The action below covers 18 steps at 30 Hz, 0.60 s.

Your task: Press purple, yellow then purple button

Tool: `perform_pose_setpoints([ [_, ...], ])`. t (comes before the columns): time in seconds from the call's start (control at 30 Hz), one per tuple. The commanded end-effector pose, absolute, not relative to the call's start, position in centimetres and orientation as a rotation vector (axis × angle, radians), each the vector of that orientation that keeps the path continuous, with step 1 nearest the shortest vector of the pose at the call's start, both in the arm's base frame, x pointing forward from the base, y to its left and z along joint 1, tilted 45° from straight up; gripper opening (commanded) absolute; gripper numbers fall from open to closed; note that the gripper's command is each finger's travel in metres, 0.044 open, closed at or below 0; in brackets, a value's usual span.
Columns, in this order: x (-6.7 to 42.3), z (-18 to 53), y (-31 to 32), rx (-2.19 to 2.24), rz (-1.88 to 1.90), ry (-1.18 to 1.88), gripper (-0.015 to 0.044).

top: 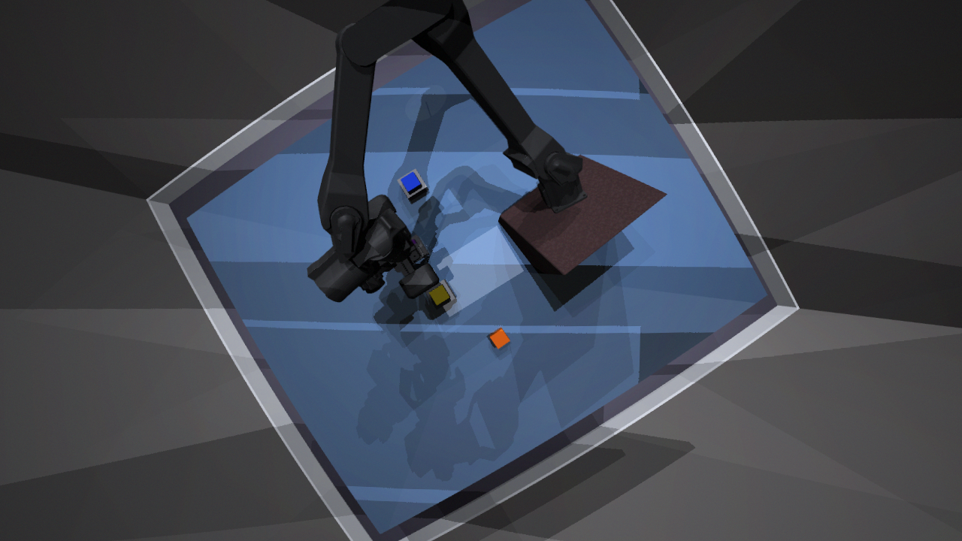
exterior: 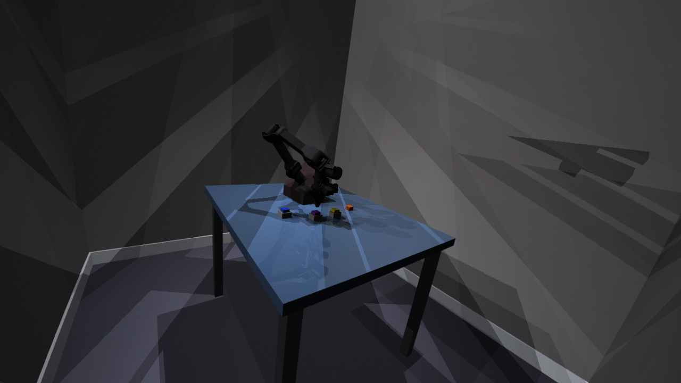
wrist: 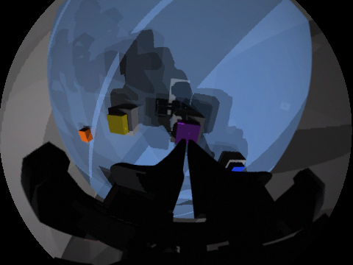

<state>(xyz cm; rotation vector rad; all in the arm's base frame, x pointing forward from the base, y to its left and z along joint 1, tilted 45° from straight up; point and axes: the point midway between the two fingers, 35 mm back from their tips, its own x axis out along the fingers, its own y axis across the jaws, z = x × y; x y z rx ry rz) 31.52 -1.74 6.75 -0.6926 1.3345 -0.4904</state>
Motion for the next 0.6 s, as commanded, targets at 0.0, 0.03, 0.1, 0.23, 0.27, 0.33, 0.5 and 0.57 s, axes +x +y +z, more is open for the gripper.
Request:
perform_pose_setpoints([
  [0.0,31.5,7.4,-1.4,-0.685,-0.499,1.333,0.002],
  [0.03,31.4,7.9,-0.9,-0.684,-0.498,1.333,0.002],
  [0.1,30.9,9.9,1.1,-0.682,-0.496,1.334,0.002],
  [0.23,30.4,11.6,2.6,-0.683,-0.497,1.334,0.002],
  [0.27,30.4,11.6,2.6,-0.683,-0.497,1.334,0.002],
  [0.33,30.4,11.4,2.8,-0.683,-0.497,1.334,0.002],
  [0.5,30.4,6.5,8.1,-0.677,-0.49,1.337,0.002],
  [0.57,29.9,4.3,10.1,-0.678,-0.492,1.336,0.002],
])
